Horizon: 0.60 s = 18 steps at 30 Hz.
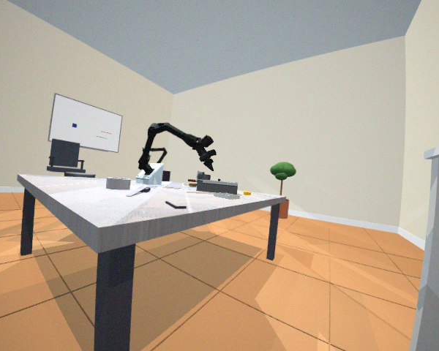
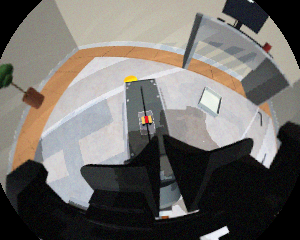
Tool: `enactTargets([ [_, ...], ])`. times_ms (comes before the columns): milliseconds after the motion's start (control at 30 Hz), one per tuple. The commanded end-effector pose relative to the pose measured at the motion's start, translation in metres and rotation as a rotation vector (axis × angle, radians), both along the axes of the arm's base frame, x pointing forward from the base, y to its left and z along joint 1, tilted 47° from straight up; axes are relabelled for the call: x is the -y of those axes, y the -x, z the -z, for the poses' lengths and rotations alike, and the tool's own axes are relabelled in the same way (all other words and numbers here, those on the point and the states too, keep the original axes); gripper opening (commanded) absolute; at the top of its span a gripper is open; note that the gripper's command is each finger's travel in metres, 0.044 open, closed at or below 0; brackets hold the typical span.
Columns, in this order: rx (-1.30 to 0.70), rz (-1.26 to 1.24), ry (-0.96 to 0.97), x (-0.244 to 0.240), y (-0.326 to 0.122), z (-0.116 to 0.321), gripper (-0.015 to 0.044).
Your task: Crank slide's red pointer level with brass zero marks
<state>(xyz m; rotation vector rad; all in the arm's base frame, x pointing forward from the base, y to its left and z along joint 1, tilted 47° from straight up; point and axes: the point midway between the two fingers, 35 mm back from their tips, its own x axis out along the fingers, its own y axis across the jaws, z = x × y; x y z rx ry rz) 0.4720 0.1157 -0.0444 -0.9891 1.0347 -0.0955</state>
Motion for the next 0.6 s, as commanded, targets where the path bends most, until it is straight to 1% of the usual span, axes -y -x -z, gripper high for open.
enactTargets([
  [0,0.0,0.0,0.0,0.0001,0.0,-0.0001,0.0105],
  [433,0.0,0.0,0.0,0.0001,0.0,-0.0001,0.044],
  [467,0.0,0.0,0.0,0.0001,0.0,-0.0001,0.044],
  [567,0.0,0.0,0.0,0.0001,0.0,-0.0001,0.0361],
])
